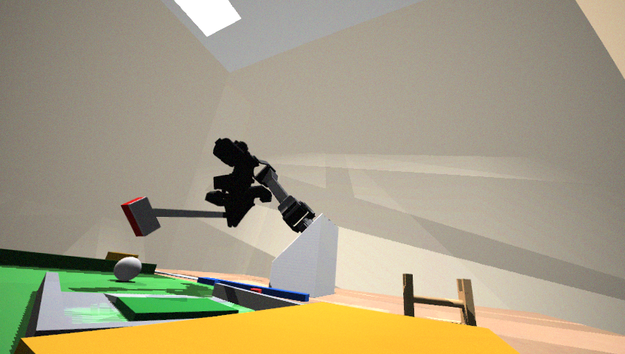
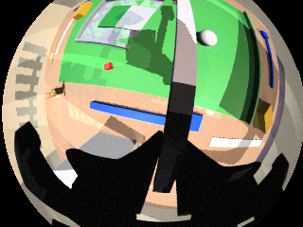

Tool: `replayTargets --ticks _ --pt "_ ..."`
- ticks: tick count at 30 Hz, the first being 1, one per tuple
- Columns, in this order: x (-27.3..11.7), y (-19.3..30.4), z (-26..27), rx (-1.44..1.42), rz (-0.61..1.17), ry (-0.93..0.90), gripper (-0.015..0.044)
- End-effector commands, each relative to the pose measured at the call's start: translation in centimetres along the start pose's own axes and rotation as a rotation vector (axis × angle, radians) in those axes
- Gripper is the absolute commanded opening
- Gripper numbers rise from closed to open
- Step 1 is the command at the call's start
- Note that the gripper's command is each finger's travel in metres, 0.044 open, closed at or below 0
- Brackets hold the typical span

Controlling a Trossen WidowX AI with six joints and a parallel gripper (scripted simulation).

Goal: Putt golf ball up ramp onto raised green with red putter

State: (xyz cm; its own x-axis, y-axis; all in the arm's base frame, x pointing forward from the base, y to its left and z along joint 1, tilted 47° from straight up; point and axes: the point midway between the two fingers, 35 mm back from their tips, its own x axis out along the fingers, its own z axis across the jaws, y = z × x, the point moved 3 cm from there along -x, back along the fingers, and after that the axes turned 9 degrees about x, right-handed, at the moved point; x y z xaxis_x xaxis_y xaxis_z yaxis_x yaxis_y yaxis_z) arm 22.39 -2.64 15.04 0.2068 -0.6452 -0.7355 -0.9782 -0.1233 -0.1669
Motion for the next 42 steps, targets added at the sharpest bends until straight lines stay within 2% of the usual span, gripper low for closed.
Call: replayTargets --ticks 1,10,42 --pt "-0.2 1.1 -1.6 0.106 0.0 0.027 0.0" --pt "-0.4 3.7 -4.6 0.328 0.005 0.082 0.0" --pt "5.3 3.9 -5.1 0.334 0.004 0.084 0.0"
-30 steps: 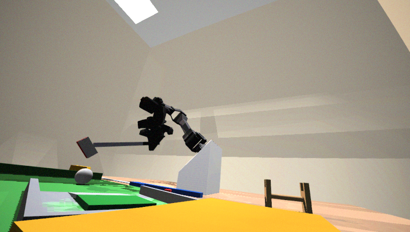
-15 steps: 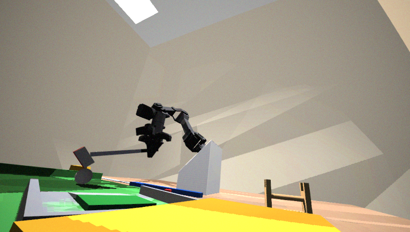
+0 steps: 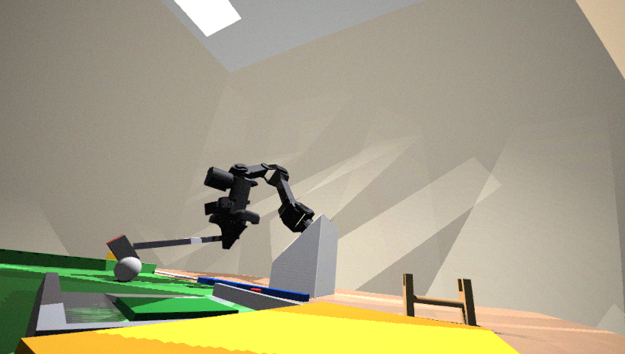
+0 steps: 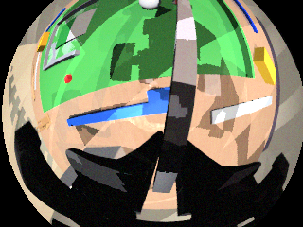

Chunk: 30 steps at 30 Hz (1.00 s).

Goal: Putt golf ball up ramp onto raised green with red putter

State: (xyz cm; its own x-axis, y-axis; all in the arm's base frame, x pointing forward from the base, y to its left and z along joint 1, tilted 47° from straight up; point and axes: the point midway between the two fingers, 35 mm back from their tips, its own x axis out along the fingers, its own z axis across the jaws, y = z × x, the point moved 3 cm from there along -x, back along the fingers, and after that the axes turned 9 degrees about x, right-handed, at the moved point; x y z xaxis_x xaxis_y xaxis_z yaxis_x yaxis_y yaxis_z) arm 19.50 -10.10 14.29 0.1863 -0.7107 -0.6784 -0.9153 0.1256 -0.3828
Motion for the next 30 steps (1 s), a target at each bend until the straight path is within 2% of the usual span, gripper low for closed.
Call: replayTargets --ticks 1,20,30 --pt "0.7 0.0 0.1 -0.004 0.0 -0.005 0.0" --pt "1.4 0.0 -0.2 0.0 0.0 0.002 0.0" --pt "1.7 -0.4 -2.9 -0.004 -0.002 -0.001 0.0"
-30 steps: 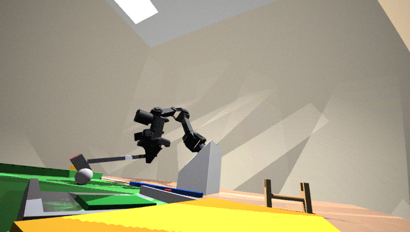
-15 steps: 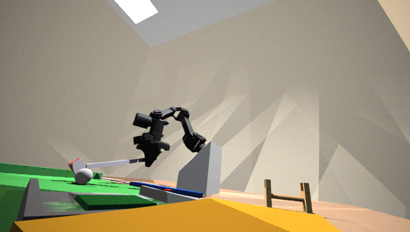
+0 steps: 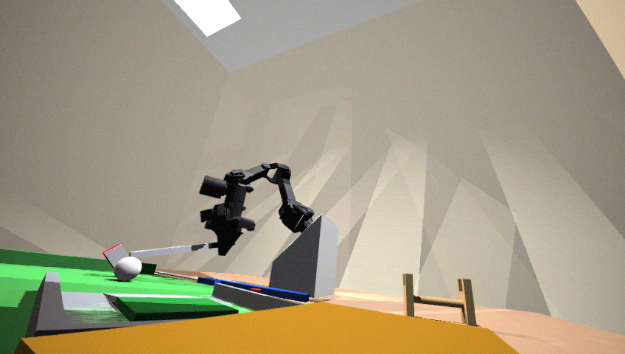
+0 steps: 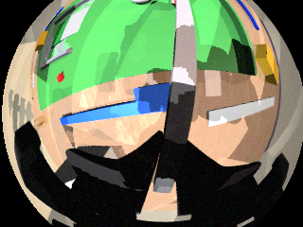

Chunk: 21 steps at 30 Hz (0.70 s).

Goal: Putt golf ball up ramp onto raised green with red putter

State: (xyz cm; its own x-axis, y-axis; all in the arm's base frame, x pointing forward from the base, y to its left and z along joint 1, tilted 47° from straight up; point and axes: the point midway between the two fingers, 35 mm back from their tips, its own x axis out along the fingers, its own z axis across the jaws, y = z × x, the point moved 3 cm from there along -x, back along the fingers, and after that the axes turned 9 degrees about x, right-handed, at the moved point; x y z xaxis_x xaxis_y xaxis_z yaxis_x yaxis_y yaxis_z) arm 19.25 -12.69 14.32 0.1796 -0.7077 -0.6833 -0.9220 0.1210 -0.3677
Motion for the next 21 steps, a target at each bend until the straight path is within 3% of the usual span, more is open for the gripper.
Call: replayTargets --ticks 1,9,18,21 --pt "-0.1 -0.3 -1.0 0.011 -0.011 0.002 0.0" --pt "0.1 -0.2 0.1 0.009 0.002 -0.002 0.0" --pt "0.1 1.2 11.2 0.012 0.005 -0.014 0.0" --pt "0.0 1.9 12.7 0.011 -0.006 -0.005 0.0"
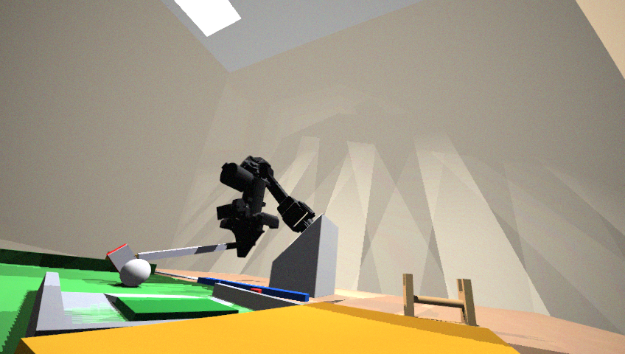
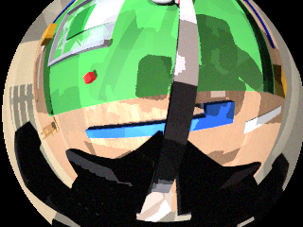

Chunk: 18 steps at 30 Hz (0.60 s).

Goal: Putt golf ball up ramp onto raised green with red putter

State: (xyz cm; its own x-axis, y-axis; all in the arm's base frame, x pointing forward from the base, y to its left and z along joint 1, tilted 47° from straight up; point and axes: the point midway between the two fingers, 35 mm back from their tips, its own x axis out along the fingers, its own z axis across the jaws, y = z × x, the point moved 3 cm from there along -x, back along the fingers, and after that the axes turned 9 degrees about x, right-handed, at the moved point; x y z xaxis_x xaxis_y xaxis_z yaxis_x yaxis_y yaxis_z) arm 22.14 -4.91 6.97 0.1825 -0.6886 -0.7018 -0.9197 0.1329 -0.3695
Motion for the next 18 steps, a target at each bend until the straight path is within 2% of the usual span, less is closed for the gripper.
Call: replayTargets --ticks 1,18 --pt "0.0 0.9 1.7 0.0 -0.013 0.021 0.0" --pt "-6.0 1.0 1.8 0.0 -0.011 0.019 0.0"
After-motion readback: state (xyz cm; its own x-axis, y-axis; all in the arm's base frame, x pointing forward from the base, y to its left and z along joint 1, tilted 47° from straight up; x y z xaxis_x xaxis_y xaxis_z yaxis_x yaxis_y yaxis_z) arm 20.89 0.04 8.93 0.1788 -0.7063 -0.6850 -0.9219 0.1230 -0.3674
